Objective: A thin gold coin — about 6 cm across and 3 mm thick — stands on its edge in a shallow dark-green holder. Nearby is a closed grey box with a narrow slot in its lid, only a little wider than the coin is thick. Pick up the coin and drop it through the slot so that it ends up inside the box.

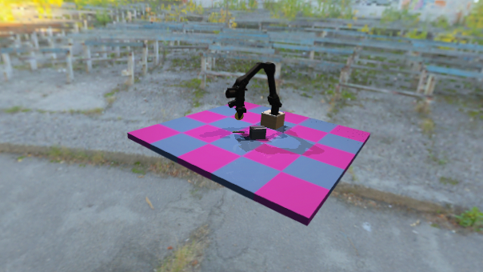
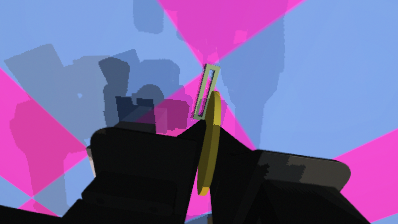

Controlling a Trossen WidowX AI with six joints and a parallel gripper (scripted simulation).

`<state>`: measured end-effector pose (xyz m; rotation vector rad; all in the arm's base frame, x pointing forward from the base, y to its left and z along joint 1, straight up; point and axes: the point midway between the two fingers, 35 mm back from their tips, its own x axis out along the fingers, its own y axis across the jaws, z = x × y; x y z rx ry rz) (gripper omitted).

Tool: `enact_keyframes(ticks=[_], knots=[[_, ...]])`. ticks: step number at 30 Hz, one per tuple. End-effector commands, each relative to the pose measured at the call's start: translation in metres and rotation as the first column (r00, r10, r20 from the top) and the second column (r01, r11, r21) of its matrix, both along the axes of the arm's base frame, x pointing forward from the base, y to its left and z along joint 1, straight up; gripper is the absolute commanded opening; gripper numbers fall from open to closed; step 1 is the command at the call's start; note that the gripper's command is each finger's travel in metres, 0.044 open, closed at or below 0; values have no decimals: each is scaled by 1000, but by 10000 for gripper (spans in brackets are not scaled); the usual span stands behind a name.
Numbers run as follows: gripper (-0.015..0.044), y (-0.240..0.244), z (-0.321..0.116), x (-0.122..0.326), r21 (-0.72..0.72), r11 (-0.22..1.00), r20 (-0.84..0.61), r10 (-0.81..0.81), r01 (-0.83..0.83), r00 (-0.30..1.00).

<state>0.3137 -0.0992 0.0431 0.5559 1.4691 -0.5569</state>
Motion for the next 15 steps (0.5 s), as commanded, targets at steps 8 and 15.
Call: enact_keyframes(ticks=[8,15], knots=[[0,3,3,2,-7,997,2,78,-78,997],[0,21,2,3,-7,997,2,80,-80,997]])
